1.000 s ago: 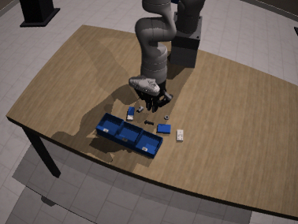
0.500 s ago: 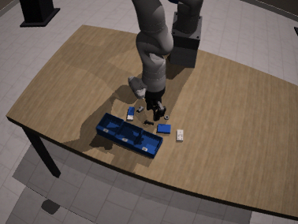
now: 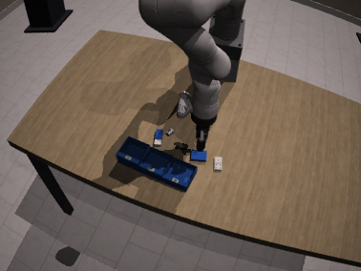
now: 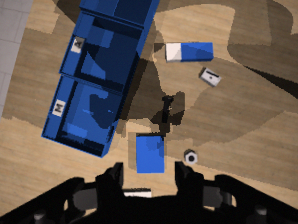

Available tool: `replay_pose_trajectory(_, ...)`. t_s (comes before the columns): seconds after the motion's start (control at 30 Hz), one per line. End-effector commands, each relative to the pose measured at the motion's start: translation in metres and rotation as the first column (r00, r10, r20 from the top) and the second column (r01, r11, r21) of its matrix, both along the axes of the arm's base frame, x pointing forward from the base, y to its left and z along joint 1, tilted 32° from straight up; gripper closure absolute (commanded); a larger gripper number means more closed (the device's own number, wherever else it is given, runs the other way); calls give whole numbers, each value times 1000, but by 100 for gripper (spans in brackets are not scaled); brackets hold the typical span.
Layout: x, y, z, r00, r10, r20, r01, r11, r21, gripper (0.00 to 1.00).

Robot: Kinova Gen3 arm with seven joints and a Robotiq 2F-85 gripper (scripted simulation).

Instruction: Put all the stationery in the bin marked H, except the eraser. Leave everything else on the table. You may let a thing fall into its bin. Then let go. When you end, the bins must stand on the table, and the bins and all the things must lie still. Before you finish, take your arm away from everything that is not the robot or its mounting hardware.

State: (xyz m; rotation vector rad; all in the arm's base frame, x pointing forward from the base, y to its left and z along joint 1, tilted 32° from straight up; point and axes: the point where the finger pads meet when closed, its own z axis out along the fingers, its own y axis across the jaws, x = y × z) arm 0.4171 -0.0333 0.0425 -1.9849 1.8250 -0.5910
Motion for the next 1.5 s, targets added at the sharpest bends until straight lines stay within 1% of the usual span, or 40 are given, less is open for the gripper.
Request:
replay_pose_trajectory(0.0, -3, 2, -4, 1000, 4, -8, -4, 1000, 2, 45)
replay_pose_trajectory(1.47, 0, -1, -2, 1000, 4, -8, -4, 1000, 2, 45)
